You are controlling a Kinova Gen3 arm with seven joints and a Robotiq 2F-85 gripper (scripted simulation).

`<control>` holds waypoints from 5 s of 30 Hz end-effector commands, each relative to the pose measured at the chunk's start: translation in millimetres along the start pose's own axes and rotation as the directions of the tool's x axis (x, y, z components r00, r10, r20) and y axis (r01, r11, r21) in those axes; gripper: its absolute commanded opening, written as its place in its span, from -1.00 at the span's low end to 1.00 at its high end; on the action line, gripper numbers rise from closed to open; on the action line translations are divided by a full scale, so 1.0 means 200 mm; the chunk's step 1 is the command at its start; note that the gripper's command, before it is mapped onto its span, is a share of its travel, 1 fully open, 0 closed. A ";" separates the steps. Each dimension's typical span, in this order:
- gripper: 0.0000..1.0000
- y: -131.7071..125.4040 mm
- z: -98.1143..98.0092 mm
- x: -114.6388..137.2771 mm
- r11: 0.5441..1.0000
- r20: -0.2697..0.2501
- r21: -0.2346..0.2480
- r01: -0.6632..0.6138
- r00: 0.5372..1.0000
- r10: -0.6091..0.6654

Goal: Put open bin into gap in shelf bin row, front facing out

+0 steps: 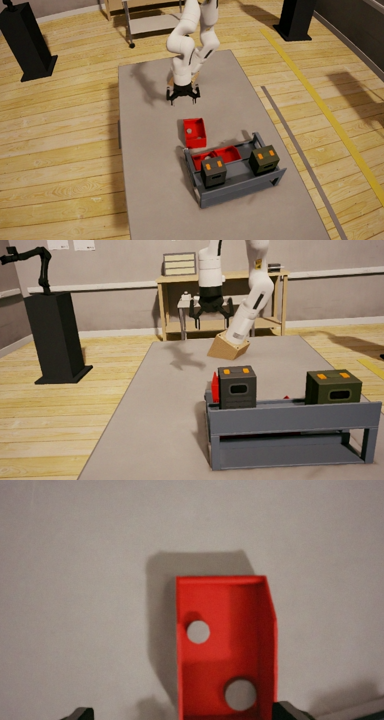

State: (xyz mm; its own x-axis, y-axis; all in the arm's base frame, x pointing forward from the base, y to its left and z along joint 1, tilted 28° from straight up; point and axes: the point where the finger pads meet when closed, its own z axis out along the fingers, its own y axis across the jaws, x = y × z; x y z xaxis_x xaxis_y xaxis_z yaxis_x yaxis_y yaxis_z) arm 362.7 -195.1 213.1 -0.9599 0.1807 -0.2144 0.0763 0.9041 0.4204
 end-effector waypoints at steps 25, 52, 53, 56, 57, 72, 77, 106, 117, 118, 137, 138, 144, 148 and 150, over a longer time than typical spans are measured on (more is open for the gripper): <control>1.00 0.00 0.47 0.00 1.000 0.002 0.002 -0.002 1.000 0.002; 1.00 0.00 0.41 0.00 1.000 0.002 0.002 -0.001 1.000 0.001; 1.00 0.00 0.41 0.00 1.000 0.002 0.002 -0.001 1.000 0.001; 1.00 0.00 0.40 0.00 1.000 0.002 0.002 -0.002 1.000 0.002; 1.00 0.00 0.40 0.00 1.000 0.002 0.002 -0.002 1.000 0.002; 1.00 0.00 0.39 0.00 1.000 0.002 0.002 -0.002 1.000 0.002; 1.00 0.00 0.39 0.00 1.000 0.002 0.002 -0.002 1.000 0.002; -0.31 0.00 0.38 0.00 1.000 0.002 0.002 -0.002 1.000 0.002; -0.31 0.00 0.38 0.00 1.000 0.002 0.002 -0.002 1.000 0.002; -0.31 0.00 0.38 0.00 1.000 0.002 0.002 -0.002 1.000 0.001; -0.31 0.00 0.47 0.00 1.000 0.002 0.002 -0.002 1.000 0.002; -0.31 0.00 0.50 0.00 1.000 0.002 0.002 -0.002 1.000 0.002; -0.31 0.00 0.53 0.00 1.000 0.002 0.002 -0.002 1.000 0.002; -0.31 0.00 0.53 0.00 1.000 0.002 0.002 -0.002 1.000 0.002; -0.31 0.00 0.53 0.00 1.000 0.002 0.002 -0.002 1.000 0.002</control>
State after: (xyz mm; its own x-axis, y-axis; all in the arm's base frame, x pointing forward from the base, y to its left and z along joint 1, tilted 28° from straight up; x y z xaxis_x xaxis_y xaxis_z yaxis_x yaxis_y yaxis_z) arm 391.0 -154.6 119.0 -0.9595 0.1828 -0.2145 0.0785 0.9043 0.4195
